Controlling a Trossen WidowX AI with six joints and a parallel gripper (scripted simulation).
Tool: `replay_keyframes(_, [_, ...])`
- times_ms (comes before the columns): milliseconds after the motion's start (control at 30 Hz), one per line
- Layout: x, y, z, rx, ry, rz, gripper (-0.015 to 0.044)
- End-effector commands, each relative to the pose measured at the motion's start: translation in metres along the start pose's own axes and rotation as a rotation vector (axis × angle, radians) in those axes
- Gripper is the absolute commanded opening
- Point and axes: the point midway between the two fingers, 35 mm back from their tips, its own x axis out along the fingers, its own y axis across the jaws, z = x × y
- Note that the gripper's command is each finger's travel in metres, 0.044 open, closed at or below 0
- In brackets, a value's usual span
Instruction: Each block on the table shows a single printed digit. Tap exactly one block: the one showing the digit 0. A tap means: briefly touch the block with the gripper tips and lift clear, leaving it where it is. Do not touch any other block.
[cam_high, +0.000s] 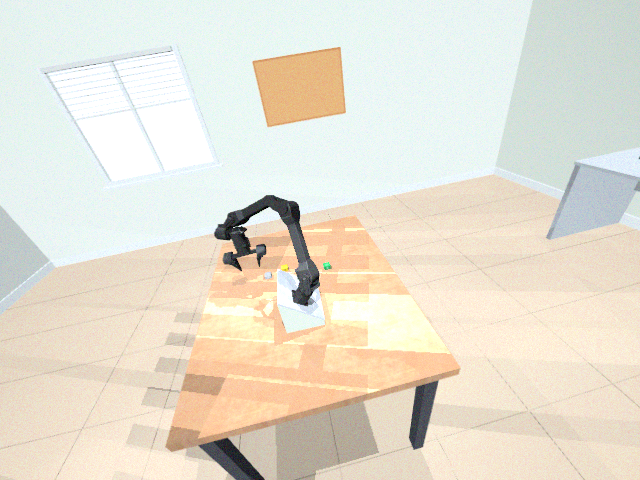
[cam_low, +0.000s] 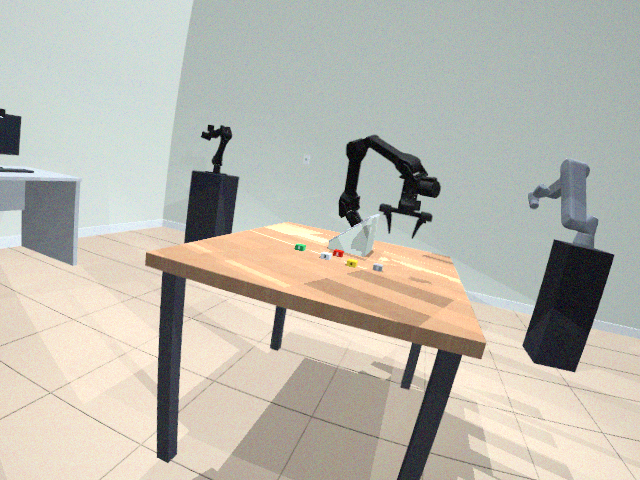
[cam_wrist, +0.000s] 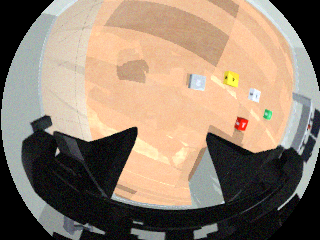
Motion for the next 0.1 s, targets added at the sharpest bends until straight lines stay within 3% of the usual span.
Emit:
replay_keyframes(0, [-0.0002, 0.0011, 0.0027, 0.031, 0.008, 0.003, 0.04])
replay_keyframes(67, [-0.0002, 0.0011, 0.0027, 0.031, 0.008, 0.003, 0.04])
